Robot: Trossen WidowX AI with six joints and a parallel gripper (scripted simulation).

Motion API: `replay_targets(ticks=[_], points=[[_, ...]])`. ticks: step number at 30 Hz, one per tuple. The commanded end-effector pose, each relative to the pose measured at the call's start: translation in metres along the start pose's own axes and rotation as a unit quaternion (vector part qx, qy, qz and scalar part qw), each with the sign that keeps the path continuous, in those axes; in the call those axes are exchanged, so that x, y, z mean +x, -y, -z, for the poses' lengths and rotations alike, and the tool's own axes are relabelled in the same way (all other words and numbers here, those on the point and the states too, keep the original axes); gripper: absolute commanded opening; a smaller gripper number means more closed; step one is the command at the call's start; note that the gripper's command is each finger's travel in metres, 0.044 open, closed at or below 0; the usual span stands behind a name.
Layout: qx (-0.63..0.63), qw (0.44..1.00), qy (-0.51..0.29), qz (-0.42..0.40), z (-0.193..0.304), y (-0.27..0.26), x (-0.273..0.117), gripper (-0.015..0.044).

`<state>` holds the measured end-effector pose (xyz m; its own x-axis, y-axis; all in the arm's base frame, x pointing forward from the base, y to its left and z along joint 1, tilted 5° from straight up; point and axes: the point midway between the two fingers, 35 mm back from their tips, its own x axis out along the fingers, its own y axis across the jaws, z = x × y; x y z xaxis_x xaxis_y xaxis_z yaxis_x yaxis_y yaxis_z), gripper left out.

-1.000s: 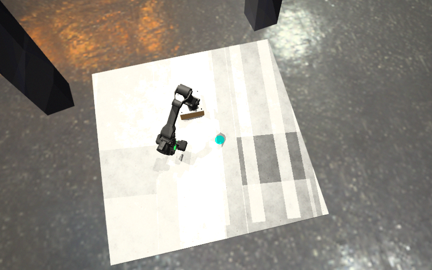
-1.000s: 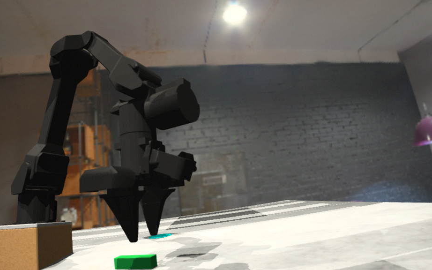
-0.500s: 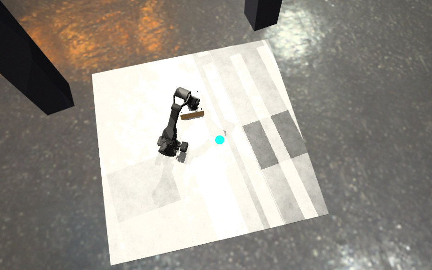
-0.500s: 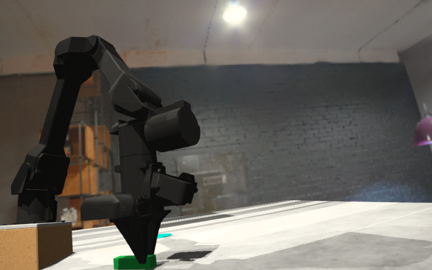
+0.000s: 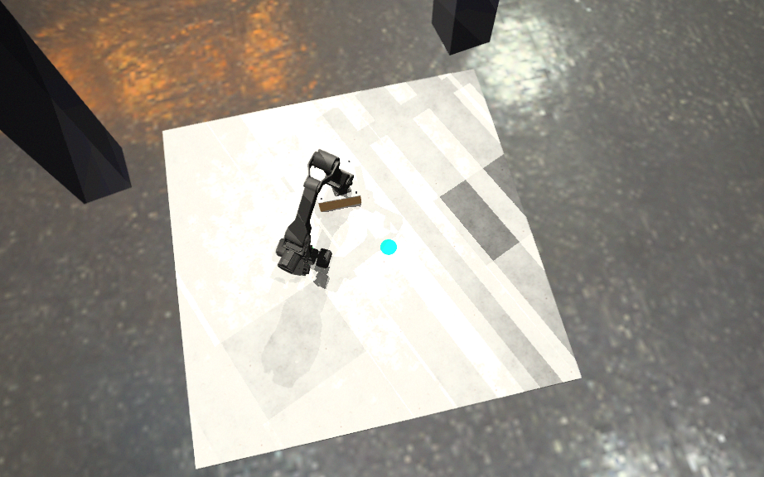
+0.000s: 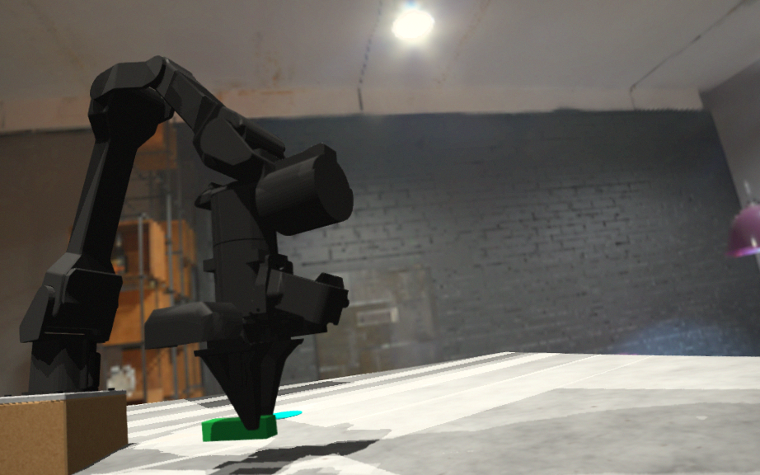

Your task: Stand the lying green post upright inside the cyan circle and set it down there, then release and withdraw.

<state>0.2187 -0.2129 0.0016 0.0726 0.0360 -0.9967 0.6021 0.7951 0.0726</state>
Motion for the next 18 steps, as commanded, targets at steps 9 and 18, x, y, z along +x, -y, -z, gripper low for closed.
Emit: replay_targets(ticks=[9,18], points=[[-0.003,1.000,0.001,-0.002,-0.002,0.000,-0.038,0.0023],[-0.003,1.000,0.001,-0.001,0.000,0.000,-0.066,0.0023]])
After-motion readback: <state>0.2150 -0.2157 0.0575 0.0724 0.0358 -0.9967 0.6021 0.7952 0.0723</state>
